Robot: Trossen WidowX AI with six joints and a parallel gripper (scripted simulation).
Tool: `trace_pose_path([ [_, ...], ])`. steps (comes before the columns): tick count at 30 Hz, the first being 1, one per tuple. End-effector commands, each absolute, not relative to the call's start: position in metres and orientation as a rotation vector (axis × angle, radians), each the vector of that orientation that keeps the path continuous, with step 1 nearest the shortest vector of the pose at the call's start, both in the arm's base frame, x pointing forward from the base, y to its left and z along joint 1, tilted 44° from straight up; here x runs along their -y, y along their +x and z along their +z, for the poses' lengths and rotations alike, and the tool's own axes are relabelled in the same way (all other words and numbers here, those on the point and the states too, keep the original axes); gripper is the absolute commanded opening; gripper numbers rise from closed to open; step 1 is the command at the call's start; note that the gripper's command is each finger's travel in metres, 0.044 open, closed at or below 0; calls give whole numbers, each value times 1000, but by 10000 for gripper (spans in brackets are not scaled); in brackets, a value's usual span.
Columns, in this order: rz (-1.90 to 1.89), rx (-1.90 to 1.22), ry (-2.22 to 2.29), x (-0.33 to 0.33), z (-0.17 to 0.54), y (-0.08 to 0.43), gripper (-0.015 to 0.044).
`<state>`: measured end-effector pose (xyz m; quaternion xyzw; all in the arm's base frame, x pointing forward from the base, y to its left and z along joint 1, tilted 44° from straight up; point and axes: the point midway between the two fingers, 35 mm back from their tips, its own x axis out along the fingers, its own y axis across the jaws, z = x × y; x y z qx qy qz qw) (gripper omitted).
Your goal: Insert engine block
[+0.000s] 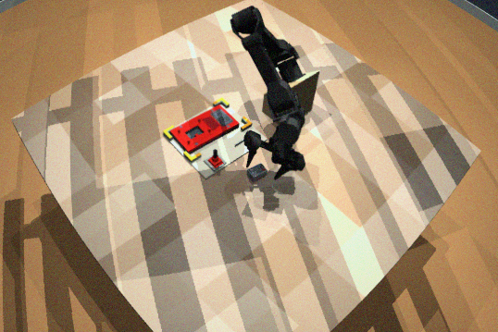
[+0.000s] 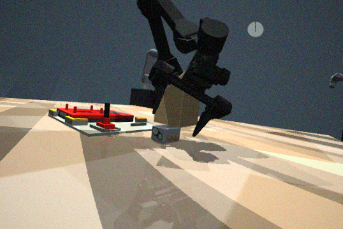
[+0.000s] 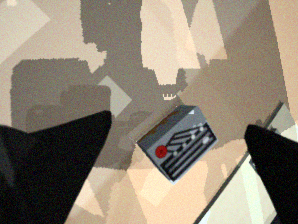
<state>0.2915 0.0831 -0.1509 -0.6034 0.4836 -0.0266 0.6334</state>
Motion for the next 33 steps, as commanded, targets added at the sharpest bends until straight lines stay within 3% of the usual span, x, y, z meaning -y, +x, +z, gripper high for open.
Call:
trace_pose_path([
  [1, 11, -1149, -1467, -85, -152, 294, 440],
  [33, 927, -1413, -2196, -89, -146, 303, 440],
])
